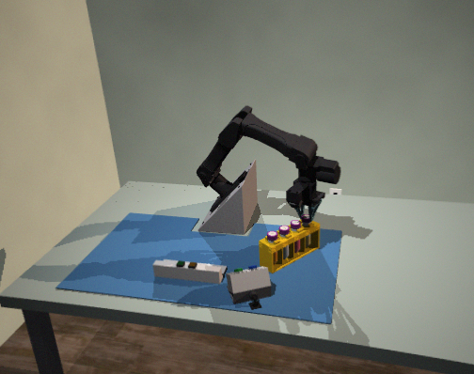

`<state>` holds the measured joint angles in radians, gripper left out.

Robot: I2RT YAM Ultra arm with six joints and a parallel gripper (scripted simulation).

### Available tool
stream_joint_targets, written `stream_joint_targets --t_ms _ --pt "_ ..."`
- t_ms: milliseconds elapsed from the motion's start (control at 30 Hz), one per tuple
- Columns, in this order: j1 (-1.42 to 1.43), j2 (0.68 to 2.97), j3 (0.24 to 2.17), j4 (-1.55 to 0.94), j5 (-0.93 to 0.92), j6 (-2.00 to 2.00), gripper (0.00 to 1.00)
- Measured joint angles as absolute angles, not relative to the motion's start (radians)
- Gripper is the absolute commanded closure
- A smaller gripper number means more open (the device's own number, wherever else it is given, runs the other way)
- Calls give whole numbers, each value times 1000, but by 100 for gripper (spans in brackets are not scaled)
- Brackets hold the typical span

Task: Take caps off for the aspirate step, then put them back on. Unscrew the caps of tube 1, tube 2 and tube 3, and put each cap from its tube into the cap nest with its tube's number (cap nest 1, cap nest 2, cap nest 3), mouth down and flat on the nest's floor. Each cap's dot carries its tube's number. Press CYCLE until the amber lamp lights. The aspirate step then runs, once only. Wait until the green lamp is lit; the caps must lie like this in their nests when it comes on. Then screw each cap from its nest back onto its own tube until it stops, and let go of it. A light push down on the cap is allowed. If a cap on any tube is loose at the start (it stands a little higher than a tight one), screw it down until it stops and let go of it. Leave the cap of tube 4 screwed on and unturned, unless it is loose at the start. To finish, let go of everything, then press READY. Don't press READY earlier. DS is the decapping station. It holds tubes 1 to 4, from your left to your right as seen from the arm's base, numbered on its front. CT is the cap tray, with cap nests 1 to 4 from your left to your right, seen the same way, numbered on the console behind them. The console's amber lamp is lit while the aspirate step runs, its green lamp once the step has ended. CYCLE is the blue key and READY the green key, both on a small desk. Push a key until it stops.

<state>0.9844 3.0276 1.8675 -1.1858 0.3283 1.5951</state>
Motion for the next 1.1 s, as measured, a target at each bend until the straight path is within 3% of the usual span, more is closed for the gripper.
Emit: stream_joint_targets --t_ms 367,1100 --pt "984 3028 1868 -1186 328 1523 100" --pt "984 3028 1869 -1186 328 646 100"
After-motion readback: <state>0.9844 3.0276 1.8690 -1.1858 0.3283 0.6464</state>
